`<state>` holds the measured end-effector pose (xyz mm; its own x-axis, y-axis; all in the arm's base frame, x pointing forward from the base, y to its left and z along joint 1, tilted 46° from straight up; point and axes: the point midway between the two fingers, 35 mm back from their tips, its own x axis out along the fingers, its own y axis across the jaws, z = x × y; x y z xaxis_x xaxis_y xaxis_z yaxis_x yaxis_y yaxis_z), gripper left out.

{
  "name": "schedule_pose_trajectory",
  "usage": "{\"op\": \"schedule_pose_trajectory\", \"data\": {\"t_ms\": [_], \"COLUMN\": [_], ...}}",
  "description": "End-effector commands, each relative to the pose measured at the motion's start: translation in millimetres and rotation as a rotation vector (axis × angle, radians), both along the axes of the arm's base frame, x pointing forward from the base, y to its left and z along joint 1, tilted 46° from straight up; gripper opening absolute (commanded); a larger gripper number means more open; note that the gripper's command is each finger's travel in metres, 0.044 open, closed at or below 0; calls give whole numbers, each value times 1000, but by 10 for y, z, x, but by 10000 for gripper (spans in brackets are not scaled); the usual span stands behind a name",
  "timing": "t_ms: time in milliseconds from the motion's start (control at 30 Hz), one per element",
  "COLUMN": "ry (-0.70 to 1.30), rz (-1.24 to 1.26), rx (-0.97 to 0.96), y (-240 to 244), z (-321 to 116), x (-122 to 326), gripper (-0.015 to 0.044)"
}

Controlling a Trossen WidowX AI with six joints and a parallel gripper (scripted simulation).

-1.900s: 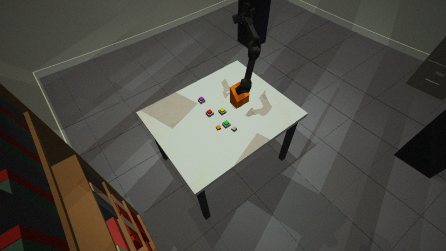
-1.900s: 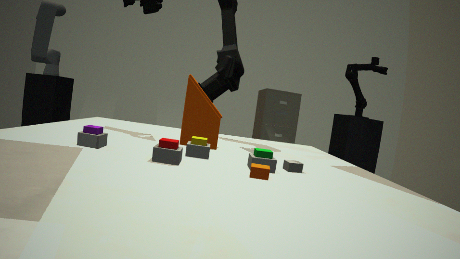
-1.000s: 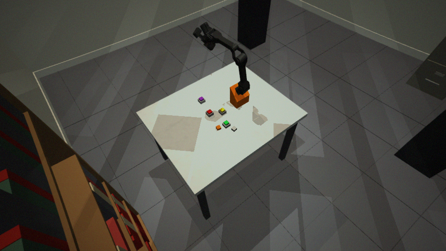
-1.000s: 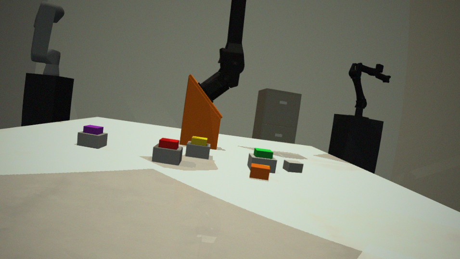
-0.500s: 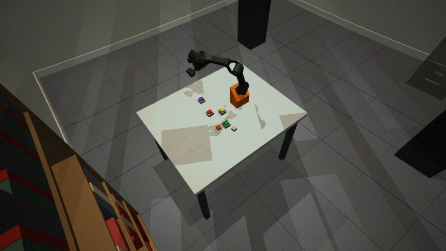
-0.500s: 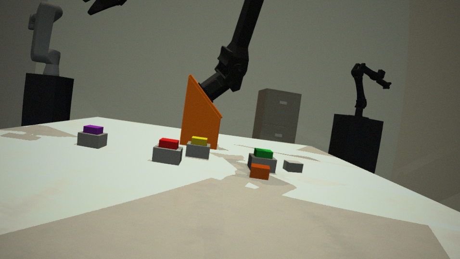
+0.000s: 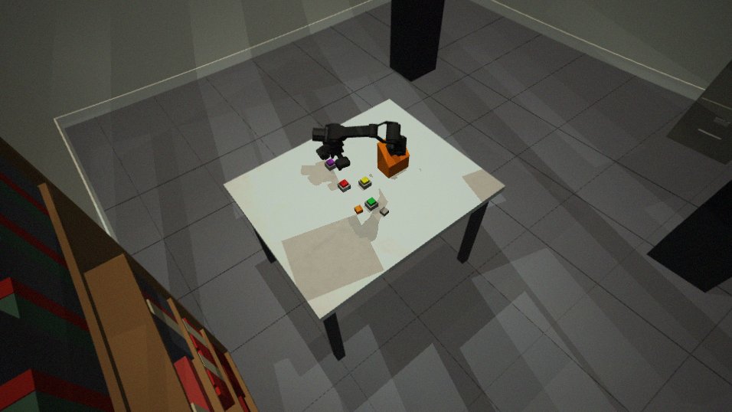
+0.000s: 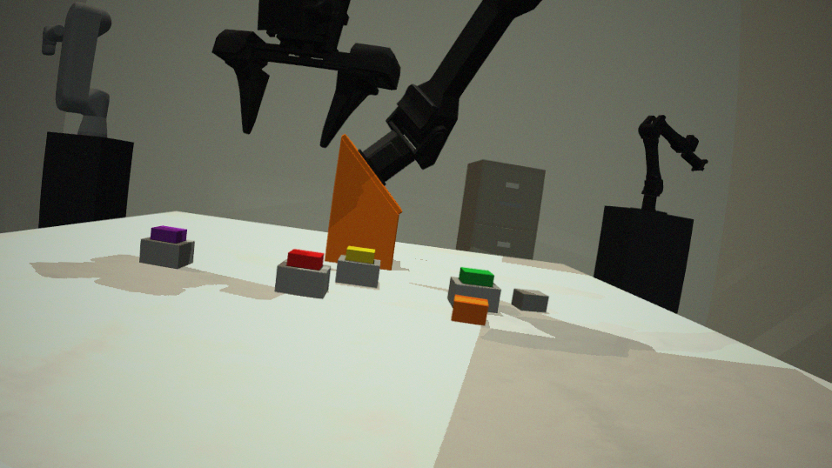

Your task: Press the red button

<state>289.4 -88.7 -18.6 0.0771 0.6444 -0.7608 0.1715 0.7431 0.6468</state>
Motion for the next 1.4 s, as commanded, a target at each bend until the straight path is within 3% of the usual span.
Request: {"op": "schedule_pose_trajectory", "data": {"t_ms": [0, 200, 367, 700, 1367], "ry": [-89, -89, -90, -90, -90], "rz": [174, 174, 173, 173, 173], "rx": [73, 73, 75, 75, 76], "y": [384, 384, 802, 827, 950], "z": [98, 98, -313, -335, -459], "x": [-67, -67, -50, -52, -44], "gripper": [400, 400, 269, 20, 20]}}
